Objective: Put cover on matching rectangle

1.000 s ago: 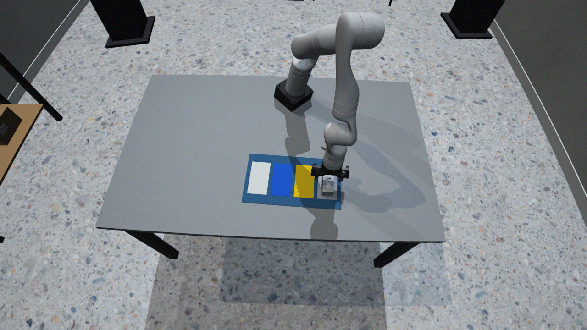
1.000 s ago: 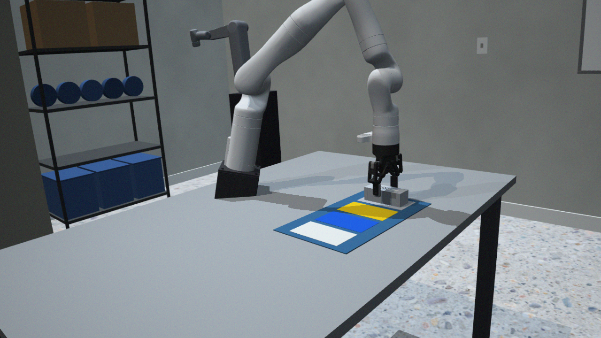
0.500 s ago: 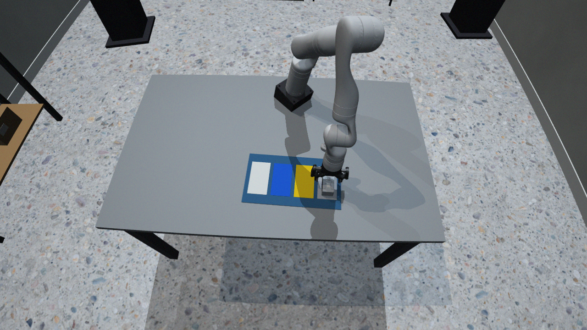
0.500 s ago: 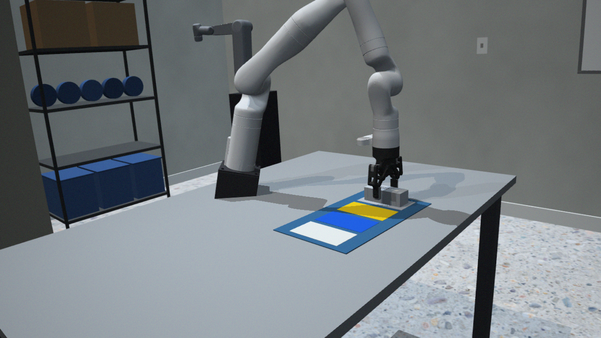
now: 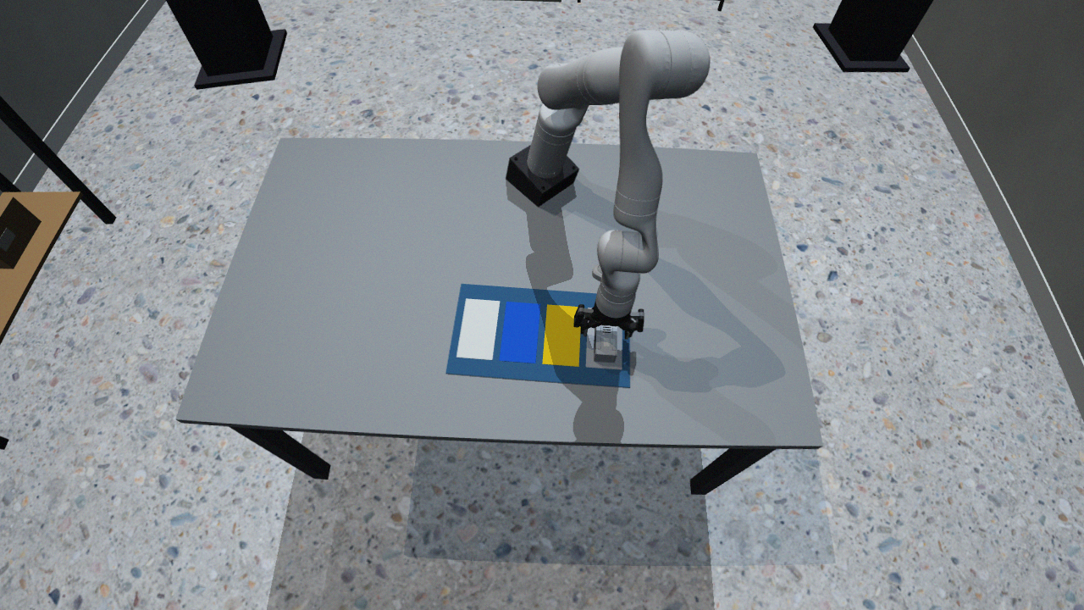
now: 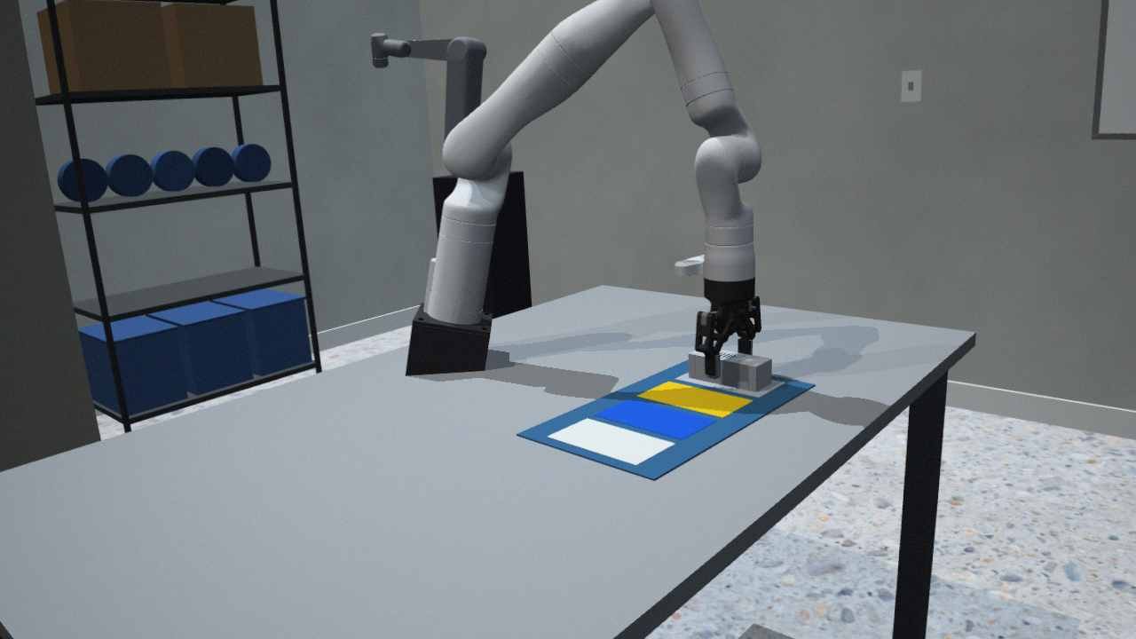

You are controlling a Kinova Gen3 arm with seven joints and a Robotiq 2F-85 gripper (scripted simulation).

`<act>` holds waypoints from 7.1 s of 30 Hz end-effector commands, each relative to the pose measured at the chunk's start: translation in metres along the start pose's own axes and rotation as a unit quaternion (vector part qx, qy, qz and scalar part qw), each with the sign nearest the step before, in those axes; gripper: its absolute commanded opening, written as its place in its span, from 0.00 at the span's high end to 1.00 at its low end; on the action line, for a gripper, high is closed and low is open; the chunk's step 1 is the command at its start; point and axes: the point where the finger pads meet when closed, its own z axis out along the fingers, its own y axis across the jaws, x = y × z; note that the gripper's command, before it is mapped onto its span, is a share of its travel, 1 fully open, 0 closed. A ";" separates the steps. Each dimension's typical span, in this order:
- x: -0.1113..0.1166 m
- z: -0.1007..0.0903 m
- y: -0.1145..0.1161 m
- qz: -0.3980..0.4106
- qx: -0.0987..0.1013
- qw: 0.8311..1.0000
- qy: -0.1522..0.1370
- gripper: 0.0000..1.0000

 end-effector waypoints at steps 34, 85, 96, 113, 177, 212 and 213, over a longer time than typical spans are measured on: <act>-0.001 -0.001 0.000 0.000 0.000 1.000 -0.001 0.27; -0.001 -0.001 0.000 0.000 0.000 1.000 -0.001 1.00; -0.001 -0.001 0.000 0.000 0.000 1.000 -0.001 1.00; -0.001 -0.001 0.000 0.000 0.000 1.000 -0.001 1.00; -0.001 -0.005 0.000 0.000 0.000 1.000 -0.001 1.00; 0.000 -0.060 0.000 0.000 0.000 1.000 -0.001 1.00; 0.000 -0.060 0.000 0.000 0.000 1.000 -0.001 1.00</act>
